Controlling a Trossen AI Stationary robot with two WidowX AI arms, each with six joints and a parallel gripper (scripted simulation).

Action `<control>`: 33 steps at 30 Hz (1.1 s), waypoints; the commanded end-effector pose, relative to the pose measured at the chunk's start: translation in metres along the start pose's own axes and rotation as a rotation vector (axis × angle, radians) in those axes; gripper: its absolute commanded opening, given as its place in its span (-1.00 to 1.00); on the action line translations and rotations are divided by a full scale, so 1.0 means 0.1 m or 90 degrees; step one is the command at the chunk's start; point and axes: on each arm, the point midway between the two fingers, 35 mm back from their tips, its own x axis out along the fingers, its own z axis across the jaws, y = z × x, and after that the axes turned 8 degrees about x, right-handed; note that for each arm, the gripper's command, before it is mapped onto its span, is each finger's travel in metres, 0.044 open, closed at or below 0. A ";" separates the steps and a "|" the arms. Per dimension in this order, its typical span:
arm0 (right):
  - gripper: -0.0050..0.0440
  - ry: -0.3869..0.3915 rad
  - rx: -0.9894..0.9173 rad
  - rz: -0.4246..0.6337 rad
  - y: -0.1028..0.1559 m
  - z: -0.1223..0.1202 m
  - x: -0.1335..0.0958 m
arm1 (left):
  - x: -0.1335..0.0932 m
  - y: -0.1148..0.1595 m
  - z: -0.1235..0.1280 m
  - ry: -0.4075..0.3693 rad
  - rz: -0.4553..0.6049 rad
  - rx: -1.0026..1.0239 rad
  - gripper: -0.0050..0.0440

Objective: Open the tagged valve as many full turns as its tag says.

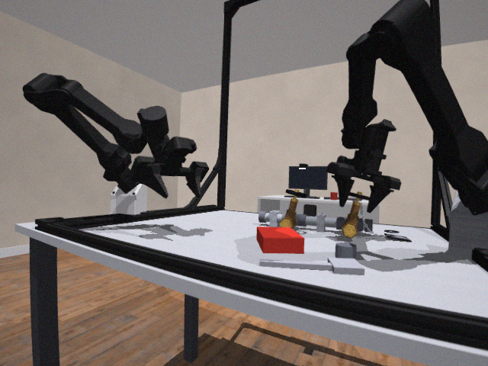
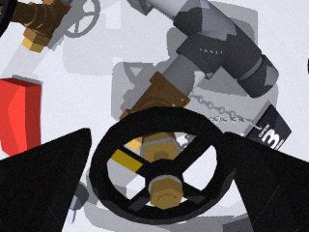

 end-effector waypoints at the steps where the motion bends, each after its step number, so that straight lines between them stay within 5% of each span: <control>1: 0.84 0.000 0.000 0.000 0.00 0.00 0.00 | 0.00 0.00 0.00 -0.001 -0.001 0.023 0.84; 10: 0.84 0.000 0.000 0.000 0.00 0.00 0.00 | 0.00 0.00 0.00 0.000 0.000 0.012 0.05; 15: 0.84 0.000 0.000 0.000 0.00 0.00 0.00 | 0.00 0.00 0.00 0.000 0.000 0.012 0.05; 24: 0.84 0.000 0.000 0.000 0.00 0.00 0.00 | 0.00 0.00 0.00 0.000 0.000 0.012 -0.80; 33: 0.84 0.000 0.000 0.000 0.00 0.00 0.00 | 0.00 0.00 0.00 -0.001 0.000 0.002 -0.80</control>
